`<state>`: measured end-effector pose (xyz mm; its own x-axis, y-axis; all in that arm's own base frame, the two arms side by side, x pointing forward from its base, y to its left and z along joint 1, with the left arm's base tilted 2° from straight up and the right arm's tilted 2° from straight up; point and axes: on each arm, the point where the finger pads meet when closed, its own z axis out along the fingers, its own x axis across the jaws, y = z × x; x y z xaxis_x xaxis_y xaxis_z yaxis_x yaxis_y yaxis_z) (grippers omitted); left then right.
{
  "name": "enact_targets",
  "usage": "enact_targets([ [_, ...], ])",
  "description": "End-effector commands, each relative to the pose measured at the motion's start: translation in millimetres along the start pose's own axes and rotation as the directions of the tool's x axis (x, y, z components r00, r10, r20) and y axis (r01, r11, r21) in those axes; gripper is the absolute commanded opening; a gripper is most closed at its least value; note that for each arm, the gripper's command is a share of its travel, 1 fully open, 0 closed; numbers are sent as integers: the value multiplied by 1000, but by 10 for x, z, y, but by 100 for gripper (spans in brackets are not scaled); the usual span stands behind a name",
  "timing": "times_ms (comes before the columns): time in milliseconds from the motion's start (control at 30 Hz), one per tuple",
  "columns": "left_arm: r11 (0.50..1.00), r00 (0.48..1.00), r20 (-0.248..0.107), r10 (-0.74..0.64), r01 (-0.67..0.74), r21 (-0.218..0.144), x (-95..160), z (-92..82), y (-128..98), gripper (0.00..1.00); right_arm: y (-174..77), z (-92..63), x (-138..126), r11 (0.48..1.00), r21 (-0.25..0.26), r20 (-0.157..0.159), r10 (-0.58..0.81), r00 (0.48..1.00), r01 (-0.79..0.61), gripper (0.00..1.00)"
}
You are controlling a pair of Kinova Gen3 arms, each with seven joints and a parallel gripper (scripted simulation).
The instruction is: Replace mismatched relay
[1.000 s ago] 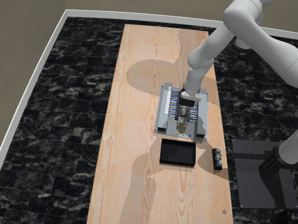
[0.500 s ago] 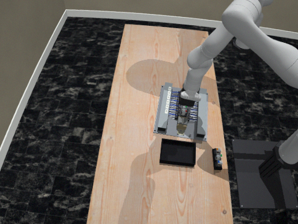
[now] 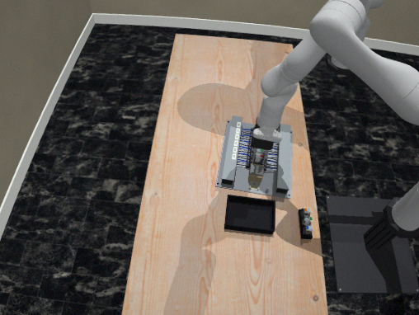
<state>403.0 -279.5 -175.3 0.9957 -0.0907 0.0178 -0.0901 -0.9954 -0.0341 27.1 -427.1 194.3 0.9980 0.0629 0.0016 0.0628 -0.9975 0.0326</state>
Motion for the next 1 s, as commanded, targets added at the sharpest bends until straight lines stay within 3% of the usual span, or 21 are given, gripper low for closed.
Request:
enact_targets([
  [0, 1000, 1000, 0, 0, 0, -2, 15, -15, 8, 0, 4, -6, 0, 1000, -2, 0, 0, 1000, 0, 100],
  [967, 1000, 1000, 29, 0, 0, -2, 22, -16, 8, 0, 4, -6, 0, 1000, -2, 0, 0, 1000, 0, 100],
])
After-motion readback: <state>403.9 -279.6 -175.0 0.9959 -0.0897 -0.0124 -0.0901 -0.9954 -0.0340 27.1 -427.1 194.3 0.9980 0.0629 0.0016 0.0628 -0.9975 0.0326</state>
